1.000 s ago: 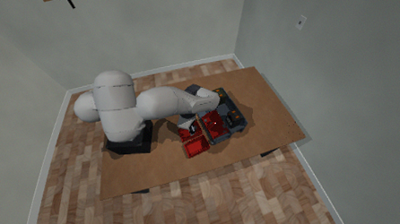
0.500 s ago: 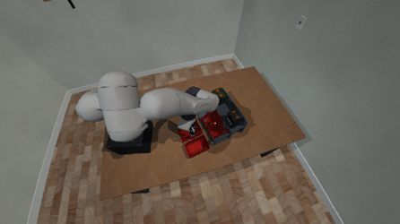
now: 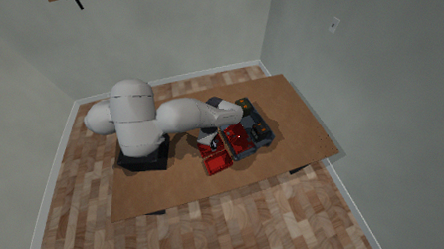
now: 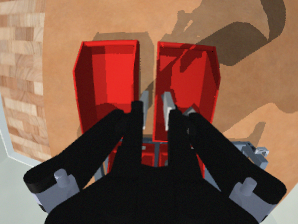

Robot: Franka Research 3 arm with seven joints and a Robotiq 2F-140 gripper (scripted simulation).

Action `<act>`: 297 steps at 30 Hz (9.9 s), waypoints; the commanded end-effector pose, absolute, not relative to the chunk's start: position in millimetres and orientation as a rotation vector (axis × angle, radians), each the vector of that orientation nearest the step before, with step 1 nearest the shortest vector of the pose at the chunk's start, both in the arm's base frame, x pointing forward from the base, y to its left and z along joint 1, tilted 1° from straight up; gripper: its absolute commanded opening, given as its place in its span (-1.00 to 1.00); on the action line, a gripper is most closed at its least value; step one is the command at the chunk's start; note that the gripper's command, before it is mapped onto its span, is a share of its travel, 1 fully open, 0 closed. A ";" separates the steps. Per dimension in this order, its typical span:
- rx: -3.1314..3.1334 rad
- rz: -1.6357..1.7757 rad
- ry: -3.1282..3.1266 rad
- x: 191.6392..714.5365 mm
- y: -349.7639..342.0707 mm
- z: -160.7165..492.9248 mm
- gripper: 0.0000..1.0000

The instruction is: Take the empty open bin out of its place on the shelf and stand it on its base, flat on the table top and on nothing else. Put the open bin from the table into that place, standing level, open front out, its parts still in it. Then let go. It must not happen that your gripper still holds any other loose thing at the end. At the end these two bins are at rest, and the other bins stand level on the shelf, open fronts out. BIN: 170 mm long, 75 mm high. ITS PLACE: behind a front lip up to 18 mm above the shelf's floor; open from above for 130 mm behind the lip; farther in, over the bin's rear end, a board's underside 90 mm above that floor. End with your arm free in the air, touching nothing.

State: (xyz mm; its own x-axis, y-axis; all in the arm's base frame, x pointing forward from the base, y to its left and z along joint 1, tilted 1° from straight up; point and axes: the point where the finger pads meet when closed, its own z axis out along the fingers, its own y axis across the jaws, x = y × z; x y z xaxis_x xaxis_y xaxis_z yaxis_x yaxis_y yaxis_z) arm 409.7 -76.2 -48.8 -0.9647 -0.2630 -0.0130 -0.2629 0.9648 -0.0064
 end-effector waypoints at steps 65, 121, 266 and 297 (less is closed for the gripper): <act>-0.403 -0.006 3.097 411.9 -74.7 -49.4 -0.69; -0.403 -0.006 3.097 412.7 -74.8 -93.7 -0.69; -0.396 -0.006 3.098 367.4 50.1 -63.5 -1.00; -0.396 -0.006 3.098 387.4 58.0 -64.7 -1.00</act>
